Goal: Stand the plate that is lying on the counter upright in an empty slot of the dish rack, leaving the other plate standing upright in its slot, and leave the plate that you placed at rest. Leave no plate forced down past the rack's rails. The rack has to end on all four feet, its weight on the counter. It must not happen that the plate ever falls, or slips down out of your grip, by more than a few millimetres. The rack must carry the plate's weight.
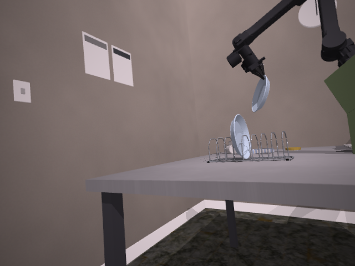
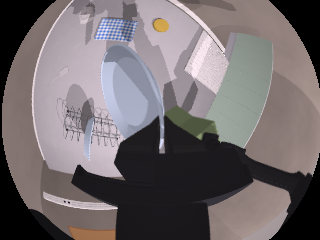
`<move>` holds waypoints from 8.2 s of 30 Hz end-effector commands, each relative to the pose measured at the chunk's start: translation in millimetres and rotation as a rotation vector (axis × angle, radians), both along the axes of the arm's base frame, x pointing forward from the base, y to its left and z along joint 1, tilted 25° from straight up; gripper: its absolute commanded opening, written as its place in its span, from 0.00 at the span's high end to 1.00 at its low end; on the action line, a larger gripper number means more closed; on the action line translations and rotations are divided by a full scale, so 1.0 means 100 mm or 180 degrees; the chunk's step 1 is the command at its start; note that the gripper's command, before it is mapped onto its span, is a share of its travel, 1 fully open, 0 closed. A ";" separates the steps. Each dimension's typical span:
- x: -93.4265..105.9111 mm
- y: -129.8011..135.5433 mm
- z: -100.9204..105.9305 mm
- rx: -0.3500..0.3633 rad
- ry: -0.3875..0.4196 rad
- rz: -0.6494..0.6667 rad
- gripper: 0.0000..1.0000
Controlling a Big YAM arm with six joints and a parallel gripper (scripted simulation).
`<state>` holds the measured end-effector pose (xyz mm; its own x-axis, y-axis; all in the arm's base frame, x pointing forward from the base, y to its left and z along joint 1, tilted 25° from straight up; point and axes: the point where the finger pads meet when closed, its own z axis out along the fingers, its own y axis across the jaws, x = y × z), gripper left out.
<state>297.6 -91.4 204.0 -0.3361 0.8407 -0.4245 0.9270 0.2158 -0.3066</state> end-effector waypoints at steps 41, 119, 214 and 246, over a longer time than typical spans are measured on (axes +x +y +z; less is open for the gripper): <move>0.19 1.57 -0.28 -0.2162 0.1290 0.4084 1.00; 0.34 2.76 -0.45 -0.3802 0.2218 0.6996 1.00; 0.46 2.66 -0.79 -0.3706 0.2175 0.7000 1.00; 0.55 2.52 -1.05 -0.3683 0.2217 0.6973 1.00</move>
<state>342.5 158.3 84.1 -0.1590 -0.9493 0.2714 -0.4502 -0.1749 -0.8756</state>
